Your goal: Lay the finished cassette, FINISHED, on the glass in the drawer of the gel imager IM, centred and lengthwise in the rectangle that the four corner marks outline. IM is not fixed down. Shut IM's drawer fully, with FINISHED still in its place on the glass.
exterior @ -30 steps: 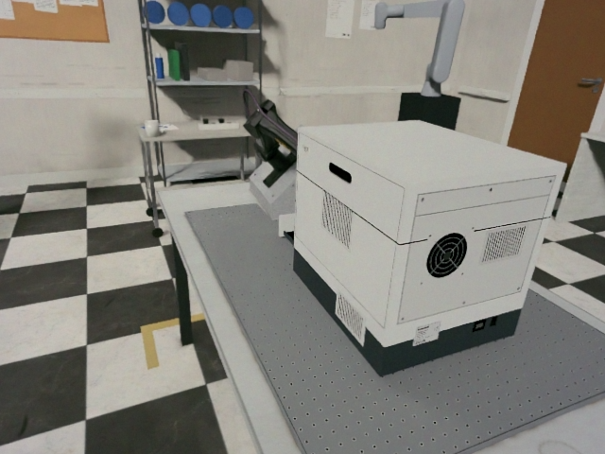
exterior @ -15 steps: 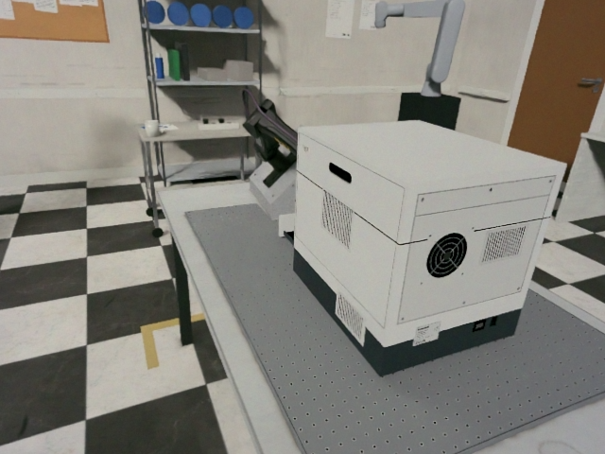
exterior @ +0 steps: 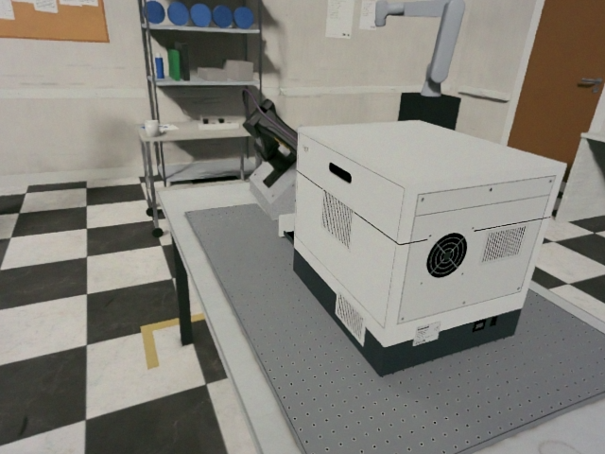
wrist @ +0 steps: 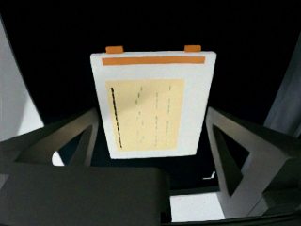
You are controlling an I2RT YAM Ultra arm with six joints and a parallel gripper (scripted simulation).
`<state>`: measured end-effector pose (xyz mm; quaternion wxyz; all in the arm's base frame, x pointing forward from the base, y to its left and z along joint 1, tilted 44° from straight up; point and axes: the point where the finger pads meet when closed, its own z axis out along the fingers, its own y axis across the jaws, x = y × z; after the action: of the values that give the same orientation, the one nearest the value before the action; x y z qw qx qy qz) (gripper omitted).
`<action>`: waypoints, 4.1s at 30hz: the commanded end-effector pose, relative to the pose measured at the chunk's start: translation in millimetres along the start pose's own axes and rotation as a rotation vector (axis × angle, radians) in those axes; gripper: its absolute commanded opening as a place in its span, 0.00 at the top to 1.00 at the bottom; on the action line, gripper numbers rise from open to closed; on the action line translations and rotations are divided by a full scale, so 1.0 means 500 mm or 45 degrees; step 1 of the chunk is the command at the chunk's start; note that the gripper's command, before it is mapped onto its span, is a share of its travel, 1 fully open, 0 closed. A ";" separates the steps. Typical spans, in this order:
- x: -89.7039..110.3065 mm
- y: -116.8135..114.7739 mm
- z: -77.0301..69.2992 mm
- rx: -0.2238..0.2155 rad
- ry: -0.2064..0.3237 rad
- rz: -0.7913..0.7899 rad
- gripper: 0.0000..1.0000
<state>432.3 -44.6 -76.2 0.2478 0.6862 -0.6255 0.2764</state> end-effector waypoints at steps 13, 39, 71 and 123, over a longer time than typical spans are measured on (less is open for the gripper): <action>-0.006 -0.017 -0.039 0.066 -0.001 0.006 0.09; -0.007 -0.014 -0.036 0.064 0.000 -0.003 0.09; -0.002 -0.024 -0.115 0.073 -0.020 0.019 0.09; -0.005 -0.018 -0.186 0.067 -0.021 0.015 0.09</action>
<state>426.2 3.1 -25.6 0.2489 0.6879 -0.6209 0.2815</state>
